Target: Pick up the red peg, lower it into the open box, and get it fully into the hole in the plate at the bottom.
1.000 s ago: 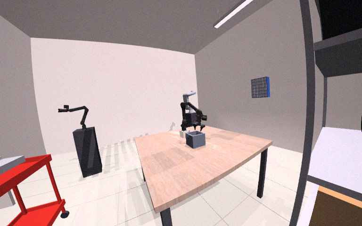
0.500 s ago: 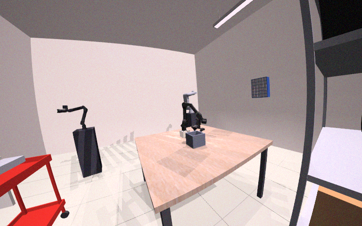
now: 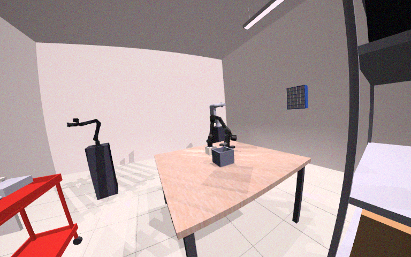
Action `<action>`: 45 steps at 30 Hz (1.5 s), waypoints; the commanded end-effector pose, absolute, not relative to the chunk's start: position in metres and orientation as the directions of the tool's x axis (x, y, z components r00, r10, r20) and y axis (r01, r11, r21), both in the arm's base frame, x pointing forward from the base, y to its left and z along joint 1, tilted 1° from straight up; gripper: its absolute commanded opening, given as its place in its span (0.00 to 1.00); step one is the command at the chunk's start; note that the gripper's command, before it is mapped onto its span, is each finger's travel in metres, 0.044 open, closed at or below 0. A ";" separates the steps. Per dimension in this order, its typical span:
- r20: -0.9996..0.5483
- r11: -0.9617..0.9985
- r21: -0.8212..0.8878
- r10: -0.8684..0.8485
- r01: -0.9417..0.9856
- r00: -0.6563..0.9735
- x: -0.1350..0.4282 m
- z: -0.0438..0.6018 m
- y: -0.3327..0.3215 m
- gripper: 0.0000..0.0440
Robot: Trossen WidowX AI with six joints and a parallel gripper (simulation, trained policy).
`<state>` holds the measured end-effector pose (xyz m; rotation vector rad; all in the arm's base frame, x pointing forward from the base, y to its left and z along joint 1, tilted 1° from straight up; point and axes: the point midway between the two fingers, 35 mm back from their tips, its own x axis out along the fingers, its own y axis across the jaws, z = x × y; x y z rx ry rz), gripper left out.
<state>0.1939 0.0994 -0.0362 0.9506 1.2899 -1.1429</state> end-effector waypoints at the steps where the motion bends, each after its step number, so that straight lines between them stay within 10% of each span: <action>1: -0.995 0.218 -0.077 -0.084 0.973 -0.060 0.197 -0.037 0.102 0.05; 45: -0.968 0.192 0.241 -0.023 0.951 0.250 0.288 0.110 0.062 0.00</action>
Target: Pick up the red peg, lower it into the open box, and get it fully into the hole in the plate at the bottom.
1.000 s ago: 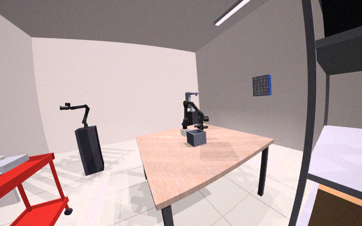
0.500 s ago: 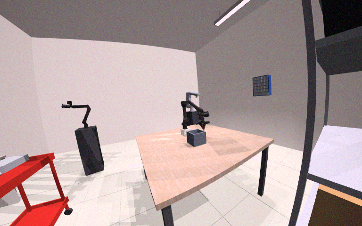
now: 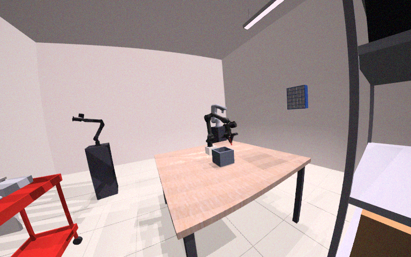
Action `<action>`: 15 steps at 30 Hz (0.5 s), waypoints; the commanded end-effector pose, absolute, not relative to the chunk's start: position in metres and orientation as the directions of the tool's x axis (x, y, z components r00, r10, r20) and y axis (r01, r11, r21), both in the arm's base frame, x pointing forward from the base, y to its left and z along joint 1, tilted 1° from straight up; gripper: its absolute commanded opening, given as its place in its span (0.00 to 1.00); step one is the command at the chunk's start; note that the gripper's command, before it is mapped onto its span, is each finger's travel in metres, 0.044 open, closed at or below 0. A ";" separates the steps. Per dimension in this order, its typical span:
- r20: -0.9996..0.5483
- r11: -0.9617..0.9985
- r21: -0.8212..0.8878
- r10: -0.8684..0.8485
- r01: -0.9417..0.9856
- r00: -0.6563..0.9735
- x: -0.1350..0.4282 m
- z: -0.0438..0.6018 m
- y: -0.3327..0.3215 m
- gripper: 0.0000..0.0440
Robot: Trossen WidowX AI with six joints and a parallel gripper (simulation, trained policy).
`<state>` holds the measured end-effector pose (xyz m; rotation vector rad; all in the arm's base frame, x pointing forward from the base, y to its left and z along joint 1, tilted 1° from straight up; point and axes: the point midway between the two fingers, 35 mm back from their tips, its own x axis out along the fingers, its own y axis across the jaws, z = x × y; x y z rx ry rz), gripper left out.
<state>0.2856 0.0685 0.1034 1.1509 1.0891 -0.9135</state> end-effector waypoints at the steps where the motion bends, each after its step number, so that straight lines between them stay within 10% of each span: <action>1: -0.968 0.191 0.240 -0.028 0.952 0.249 0.289 0.113 0.058 0.00; 15: -0.971 0.170 0.203 -0.094 0.964 0.221 0.298 0.123 0.006 0.00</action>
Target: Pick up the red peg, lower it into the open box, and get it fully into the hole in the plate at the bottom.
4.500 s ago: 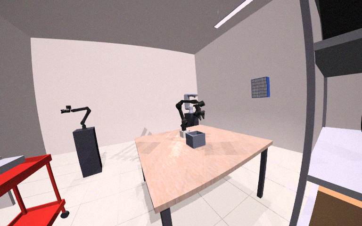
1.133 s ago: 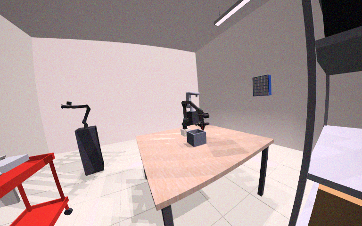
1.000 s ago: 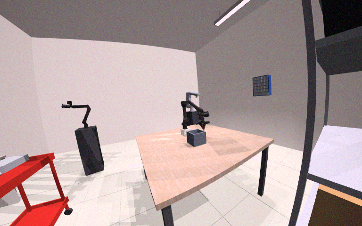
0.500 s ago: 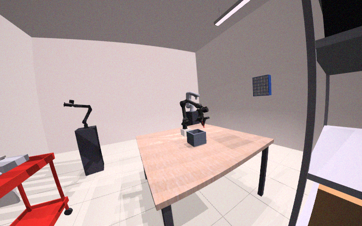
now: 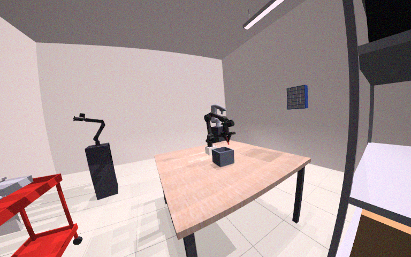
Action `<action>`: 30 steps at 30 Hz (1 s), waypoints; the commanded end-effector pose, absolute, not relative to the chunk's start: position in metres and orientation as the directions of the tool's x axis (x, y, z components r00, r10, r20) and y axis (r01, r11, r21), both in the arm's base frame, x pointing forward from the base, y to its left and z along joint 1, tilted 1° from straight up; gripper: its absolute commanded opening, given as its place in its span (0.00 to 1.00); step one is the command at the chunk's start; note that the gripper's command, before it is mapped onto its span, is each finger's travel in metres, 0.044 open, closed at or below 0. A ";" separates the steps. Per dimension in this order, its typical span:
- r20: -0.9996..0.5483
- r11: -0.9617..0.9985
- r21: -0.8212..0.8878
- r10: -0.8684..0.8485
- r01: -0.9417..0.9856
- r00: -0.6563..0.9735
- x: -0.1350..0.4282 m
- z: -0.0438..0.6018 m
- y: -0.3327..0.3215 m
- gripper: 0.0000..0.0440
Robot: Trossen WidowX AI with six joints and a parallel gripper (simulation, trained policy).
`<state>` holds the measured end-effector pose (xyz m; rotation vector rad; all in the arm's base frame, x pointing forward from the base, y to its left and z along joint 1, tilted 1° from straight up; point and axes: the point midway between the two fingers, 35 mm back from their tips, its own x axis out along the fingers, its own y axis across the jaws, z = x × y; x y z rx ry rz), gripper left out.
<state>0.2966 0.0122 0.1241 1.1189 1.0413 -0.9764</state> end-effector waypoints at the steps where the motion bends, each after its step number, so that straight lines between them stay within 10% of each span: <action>1: -0.971 0.168 0.199 -0.097 0.965 0.217 0.298 0.123 0.003 0.00; 30: -0.988 0.153 0.099 -0.101 0.983 0.115 0.310 0.089 -0.070 0.00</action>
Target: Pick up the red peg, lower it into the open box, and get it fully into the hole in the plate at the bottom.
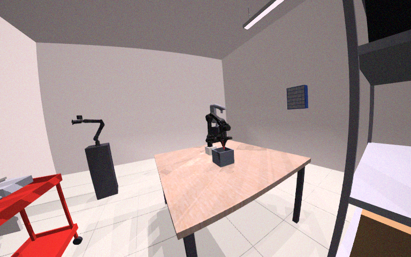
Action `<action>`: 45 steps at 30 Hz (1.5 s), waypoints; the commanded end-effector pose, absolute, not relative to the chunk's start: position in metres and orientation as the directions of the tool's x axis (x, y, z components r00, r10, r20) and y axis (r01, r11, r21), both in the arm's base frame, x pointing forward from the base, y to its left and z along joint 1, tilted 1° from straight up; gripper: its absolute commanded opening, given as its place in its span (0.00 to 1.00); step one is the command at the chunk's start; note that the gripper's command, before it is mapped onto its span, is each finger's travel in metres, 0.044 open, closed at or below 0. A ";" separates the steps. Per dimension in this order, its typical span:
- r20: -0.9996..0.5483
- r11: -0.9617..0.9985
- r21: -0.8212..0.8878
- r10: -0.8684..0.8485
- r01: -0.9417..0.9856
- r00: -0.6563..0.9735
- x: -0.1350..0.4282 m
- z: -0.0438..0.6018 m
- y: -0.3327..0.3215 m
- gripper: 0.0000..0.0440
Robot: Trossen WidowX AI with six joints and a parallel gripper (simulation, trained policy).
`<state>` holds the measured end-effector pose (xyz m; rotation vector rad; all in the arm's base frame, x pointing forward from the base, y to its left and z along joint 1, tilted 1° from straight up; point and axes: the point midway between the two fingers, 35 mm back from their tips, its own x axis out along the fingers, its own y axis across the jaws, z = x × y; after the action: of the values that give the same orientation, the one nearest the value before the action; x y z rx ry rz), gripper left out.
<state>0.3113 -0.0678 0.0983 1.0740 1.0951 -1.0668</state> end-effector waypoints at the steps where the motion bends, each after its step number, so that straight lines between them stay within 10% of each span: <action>1: -0.989 0.152 0.097 -0.099 0.984 0.113 0.310 0.087 -0.071 0.00; 28: -0.995 0.206 0.067 -0.063 0.976 0.082 0.322 0.029 -0.099 0.01; 45: -0.995 0.202 0.085 0.072 0.976 0.072 0.330 0.037 -0.096 0.30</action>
<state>0.3279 -0.0942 0.0339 1.1140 1.2793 -0.9815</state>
